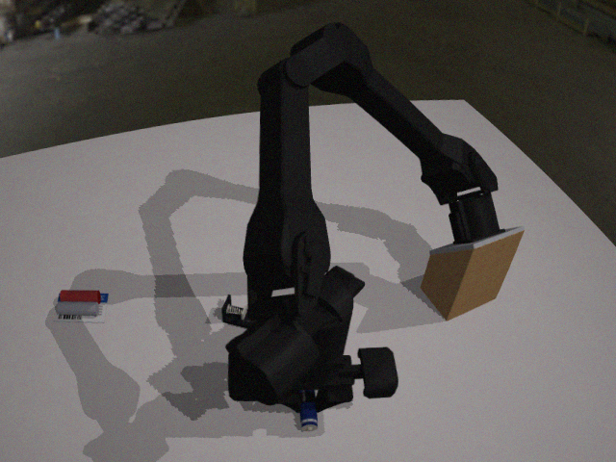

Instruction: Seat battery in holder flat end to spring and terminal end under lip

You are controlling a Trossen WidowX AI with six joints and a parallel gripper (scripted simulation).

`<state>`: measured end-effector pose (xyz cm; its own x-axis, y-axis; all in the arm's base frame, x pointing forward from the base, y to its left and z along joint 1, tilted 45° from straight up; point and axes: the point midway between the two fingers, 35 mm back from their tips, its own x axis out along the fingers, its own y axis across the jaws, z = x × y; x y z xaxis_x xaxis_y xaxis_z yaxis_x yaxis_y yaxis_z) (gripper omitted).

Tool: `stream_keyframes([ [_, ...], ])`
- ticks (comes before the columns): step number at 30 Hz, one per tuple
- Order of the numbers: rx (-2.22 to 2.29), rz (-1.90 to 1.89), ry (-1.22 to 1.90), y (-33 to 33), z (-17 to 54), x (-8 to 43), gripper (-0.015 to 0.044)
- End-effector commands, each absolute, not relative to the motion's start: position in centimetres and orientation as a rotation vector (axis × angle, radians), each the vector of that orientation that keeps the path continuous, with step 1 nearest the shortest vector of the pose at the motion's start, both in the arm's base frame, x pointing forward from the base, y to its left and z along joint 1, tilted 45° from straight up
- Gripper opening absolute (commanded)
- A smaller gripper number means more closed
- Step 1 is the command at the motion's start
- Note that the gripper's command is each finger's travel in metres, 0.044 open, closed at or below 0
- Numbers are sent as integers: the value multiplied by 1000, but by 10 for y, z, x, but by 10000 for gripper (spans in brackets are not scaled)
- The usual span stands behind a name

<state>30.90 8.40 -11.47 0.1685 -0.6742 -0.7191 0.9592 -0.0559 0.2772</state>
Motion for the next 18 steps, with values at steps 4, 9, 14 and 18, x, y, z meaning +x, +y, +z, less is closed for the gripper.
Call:
stream_keyframes([
  [4, 866, -1395, 421, 113, -85, 302, 62],
  [9, 845, -1387, 439, 116, -77, 302, 62],
  [14, 694, -1322, 564, 104, -56, 308, 62],
  [18, 568, -1262, 661, 93, -40, 313, 62],
])
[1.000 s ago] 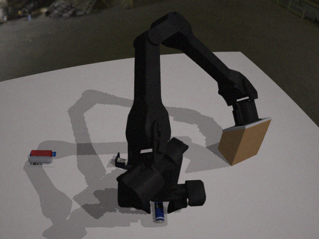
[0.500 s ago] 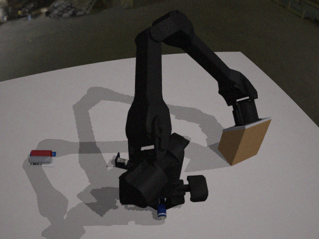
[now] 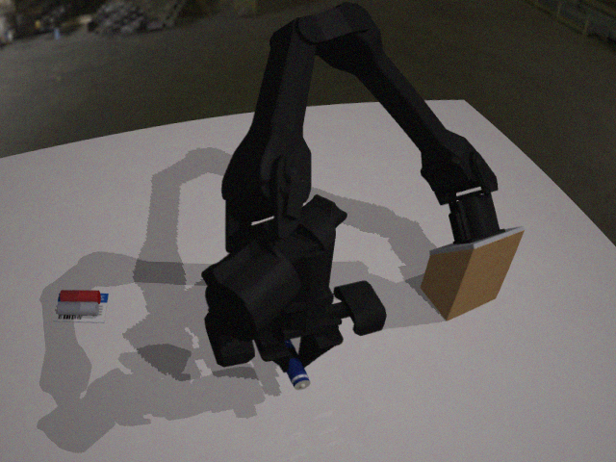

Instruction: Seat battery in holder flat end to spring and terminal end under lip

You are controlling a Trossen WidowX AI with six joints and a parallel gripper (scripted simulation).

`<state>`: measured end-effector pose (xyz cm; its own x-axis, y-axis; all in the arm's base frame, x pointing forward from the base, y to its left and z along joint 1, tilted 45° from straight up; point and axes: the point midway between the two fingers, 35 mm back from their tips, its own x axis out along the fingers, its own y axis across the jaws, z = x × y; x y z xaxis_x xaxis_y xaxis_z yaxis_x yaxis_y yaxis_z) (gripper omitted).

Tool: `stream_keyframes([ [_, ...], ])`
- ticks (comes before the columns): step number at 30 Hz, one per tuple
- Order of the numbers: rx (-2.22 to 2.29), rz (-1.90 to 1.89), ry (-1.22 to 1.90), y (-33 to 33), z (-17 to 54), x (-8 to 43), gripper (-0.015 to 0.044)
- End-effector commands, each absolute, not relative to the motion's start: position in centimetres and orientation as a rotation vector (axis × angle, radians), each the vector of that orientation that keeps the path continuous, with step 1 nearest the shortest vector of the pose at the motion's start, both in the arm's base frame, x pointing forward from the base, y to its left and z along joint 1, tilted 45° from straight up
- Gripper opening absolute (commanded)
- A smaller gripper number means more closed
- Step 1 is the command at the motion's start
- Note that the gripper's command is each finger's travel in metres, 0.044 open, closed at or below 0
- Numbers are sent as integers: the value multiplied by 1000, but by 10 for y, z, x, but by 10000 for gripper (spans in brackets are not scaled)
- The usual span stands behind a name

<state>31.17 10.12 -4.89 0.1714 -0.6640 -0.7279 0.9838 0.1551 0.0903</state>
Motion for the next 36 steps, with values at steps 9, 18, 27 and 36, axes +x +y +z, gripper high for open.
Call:
stream_keyframes([
  [9, 284, -1114, 857, 68, -4, 319, 62],
  [18, 3, -948, 1027, 40, 29, 319, 62],
  [27, -196, -808, 1133, 20, 52, 315, 62],
  [36, -162, -817, 1220, 11, 40, 316, 62],
])
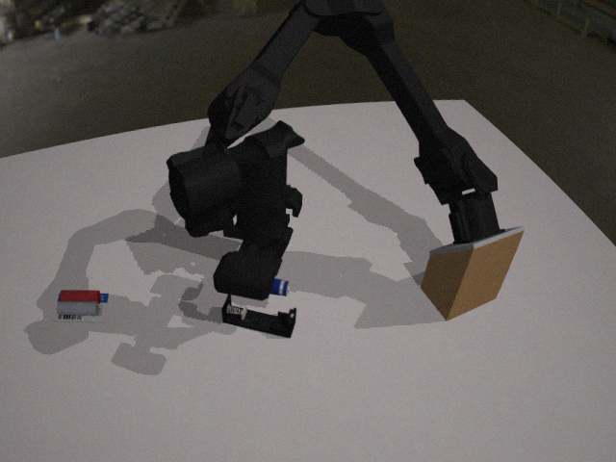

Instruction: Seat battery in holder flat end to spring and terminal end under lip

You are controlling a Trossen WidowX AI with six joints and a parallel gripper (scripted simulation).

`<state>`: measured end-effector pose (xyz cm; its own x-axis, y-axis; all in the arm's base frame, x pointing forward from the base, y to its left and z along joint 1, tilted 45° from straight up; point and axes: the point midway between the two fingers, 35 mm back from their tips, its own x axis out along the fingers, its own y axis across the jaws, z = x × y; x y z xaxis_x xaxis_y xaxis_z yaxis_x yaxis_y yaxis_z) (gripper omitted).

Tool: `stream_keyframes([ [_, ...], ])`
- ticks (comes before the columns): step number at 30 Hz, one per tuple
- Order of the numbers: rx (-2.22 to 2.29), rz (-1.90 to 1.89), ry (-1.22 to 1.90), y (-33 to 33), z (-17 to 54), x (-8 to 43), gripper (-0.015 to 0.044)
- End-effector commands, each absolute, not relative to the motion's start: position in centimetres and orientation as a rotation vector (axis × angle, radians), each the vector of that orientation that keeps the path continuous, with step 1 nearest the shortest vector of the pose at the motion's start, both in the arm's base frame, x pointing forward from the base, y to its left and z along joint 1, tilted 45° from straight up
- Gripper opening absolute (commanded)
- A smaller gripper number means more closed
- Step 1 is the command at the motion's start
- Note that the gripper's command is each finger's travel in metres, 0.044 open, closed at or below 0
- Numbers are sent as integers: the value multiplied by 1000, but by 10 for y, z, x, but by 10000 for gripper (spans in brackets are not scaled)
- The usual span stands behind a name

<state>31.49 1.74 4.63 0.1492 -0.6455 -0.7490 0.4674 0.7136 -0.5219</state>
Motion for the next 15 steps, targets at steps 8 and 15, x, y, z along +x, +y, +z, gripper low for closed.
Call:
stream_keyframes([
  [8, -77, -858, 1365, -6, 21, 316, 62],
  [15, -66, -863, 1392, -7, 20, 317, 62],
])
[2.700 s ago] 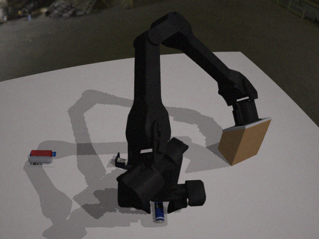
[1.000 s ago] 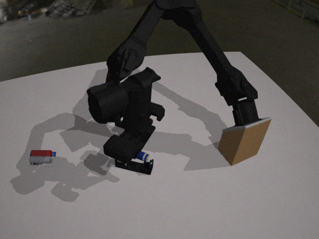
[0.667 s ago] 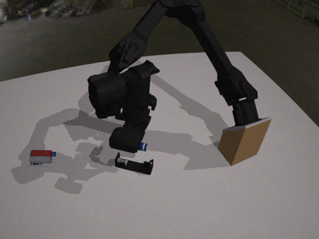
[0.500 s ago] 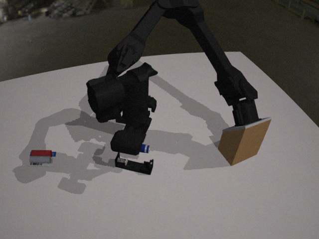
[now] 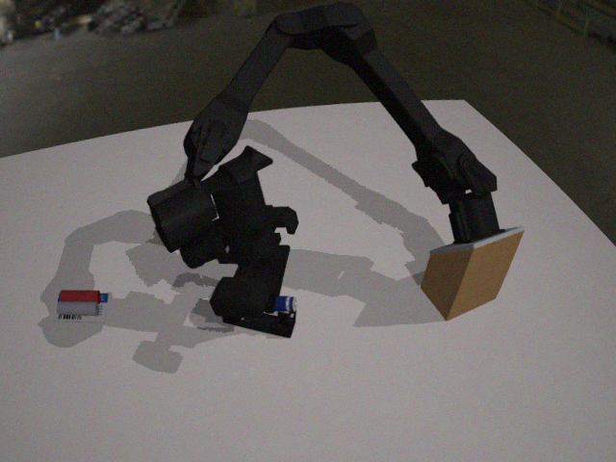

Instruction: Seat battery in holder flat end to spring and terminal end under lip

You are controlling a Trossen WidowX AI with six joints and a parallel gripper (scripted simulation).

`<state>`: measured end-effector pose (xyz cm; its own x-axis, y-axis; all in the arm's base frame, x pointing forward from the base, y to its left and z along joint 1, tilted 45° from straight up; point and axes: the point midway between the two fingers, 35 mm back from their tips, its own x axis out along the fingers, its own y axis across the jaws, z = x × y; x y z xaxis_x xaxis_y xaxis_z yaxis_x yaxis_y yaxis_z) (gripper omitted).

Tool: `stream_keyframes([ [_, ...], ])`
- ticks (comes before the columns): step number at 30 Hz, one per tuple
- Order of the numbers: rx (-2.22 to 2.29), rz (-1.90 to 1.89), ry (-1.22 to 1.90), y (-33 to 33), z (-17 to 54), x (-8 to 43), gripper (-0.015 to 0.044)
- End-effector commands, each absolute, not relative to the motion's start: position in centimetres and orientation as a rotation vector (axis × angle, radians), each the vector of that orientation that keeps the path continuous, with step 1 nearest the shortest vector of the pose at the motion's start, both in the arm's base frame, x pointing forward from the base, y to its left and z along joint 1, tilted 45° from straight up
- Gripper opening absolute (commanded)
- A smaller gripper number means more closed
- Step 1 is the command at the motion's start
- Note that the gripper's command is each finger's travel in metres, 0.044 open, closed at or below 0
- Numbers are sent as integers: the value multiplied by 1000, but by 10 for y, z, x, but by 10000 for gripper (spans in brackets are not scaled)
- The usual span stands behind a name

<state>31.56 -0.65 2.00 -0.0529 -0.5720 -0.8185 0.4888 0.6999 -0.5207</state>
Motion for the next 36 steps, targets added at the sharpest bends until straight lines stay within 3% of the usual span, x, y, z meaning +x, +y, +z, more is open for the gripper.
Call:
stream_keyframes([
  [1, -63, -864, 1400, -8, 19, 318, 62],
  [36, 34, -907, 1607, -20, 14, 328, 62],
])
